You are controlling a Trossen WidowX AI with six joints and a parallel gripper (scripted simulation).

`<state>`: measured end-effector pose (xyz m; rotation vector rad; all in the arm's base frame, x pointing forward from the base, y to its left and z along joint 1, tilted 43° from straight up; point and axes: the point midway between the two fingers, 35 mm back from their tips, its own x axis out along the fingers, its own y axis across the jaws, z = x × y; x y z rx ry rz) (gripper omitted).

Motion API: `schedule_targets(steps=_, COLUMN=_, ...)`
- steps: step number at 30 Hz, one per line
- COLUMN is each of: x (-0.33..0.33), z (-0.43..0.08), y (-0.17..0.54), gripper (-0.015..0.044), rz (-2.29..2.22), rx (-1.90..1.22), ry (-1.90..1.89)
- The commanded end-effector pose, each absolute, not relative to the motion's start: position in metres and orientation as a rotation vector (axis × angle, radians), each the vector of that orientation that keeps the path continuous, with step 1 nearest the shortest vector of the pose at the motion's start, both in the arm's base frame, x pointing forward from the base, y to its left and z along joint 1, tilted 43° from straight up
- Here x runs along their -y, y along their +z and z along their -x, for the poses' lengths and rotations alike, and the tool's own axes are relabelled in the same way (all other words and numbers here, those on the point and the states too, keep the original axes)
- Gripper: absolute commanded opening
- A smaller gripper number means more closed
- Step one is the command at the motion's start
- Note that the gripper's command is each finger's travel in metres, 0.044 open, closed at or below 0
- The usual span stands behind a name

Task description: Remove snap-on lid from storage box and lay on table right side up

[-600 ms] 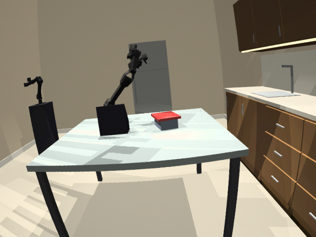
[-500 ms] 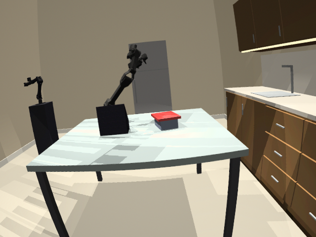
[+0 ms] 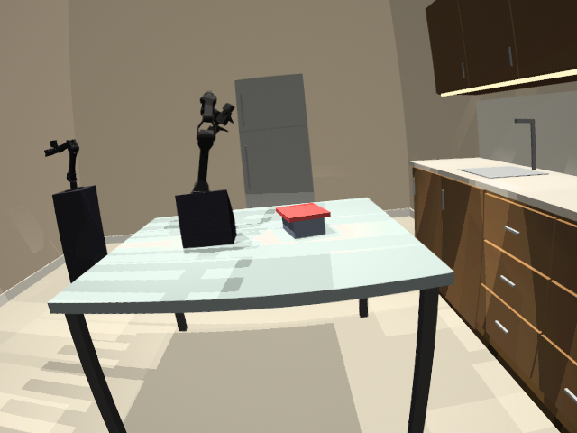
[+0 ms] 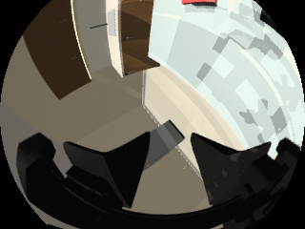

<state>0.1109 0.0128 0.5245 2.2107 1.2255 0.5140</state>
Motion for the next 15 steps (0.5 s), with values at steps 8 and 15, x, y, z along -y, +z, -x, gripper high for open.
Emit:
schedule_targets(steps=8, x=-0.128, z=-0.091, y=0.497, gripper=0.0235, rz=-1.914, rx=-1.025, ry=0.435)
schedule_targets(steps=15, x=-0.181, z=-0.129, y=0.456, gripper=0.0235, rz=-1.763, rx=-0.949, ry=0.321)
